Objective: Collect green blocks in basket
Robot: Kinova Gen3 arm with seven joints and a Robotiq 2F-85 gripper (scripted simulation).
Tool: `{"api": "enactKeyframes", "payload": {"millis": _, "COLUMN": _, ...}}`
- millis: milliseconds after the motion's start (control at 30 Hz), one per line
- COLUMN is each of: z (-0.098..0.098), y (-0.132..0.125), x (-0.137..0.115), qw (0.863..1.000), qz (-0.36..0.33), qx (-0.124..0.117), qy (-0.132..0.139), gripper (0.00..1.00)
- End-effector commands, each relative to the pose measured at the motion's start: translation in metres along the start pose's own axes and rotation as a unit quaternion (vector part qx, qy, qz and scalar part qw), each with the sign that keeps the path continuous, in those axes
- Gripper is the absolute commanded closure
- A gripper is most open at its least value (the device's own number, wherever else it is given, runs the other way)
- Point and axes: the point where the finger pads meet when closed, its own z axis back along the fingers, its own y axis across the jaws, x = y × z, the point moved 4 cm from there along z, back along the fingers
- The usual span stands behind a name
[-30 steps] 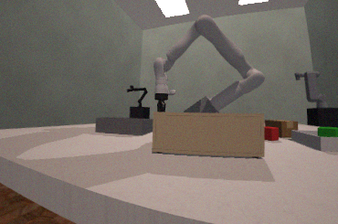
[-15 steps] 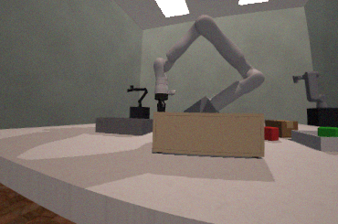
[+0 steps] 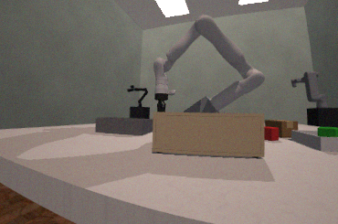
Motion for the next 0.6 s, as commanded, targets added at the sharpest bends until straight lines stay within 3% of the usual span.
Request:
{"api": "enactKeyframes", "payload": {"millis": 0, "z": 0.0009, "y": 0.0000, "x": 0.0005, "qw": 1.000, "qz": 0.000, "qx": 0.000, "qy": -0.001, "gripper": 0.52}}
{"api": "enactKeyframes", "payload": {"millis": 367, "z": 0.0009, "y": 0.0000, "x": 0.0005, "qw": 1.000, "qz": 0.000, "qx": 0.000, "qy": -0.001, "gripper": 0.52}}
{"api": "enactKeyframes", "payload": {"millis": 400, "z": 0.0009, "y": 0.0000, "x": 0.0005, "qw": 1.000, "qz": 0.000, "qx": 0.000, "qy": -0.001, "gripper": 0.90}}
{"api": "enactKeyframes", "payload": {"millis": 567, "z": 0.0009, "y": 0.0000, "x": 0.0005, "qw": 1.000, "qz": 0.000, "qx": 0.000, "qy": -0.001, "gripper": 0.90}}
